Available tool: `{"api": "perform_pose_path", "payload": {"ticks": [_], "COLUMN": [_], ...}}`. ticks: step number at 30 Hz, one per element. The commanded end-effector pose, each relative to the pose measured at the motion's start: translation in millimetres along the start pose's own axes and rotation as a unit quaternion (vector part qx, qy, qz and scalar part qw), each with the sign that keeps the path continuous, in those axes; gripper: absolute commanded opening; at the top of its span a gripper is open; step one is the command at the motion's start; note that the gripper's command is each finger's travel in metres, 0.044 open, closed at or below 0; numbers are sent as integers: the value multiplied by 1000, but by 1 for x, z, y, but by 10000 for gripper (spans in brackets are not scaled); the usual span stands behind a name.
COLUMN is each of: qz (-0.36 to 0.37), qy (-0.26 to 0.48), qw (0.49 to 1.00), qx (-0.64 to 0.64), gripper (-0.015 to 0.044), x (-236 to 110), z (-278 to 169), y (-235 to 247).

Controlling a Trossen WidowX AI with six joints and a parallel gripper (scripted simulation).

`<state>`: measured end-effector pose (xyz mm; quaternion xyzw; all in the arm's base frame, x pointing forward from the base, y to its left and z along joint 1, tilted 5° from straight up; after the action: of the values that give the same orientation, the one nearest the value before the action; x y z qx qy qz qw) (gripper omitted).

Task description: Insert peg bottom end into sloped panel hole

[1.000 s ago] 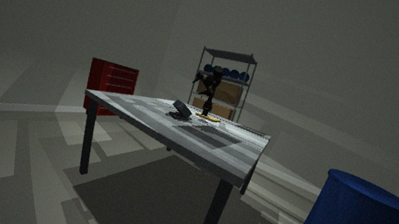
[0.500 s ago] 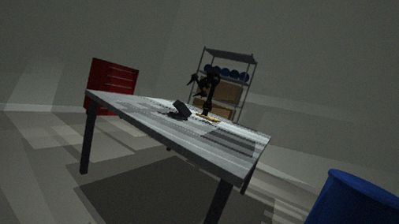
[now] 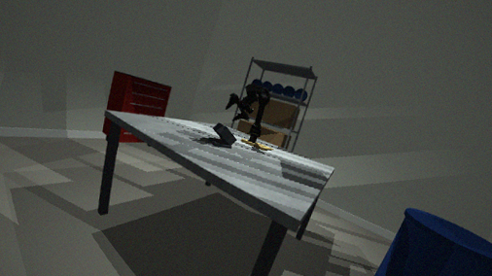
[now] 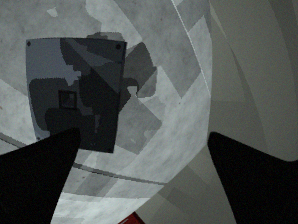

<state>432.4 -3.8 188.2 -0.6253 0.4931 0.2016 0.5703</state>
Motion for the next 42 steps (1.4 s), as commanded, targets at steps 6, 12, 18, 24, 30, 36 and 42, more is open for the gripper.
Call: {"api": "perform_pose_path", "payload": {"ticks": [6,12,18,24,30,36,42], "qz": [46,73,99,121,140,155,166], "qy": [-8,-20,-37,-58,-83,-111,-143], "qw": [995,985,971,953,932,908,881], "qx": [-93,-156,-215,-271,-324,-374,-420], "gripper": [440,440,440,440,440,440,440], "x": [15,23,30,36,41,44,47], "z": [-20,-34,-47,-59,-71,-83,-94], "y": [17,28,39,51,63,76,88]}}
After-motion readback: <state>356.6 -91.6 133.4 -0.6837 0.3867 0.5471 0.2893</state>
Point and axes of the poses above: the point midway between the two fingers, 35 mm back from their tips, its own x axis out along the fingers, its own y axis across the jaws, z = x × y, the point moved 1 cm from there along -x, back along the fingers, and after that the axes turned 13 degrees about -x, right-handed, at the moved point
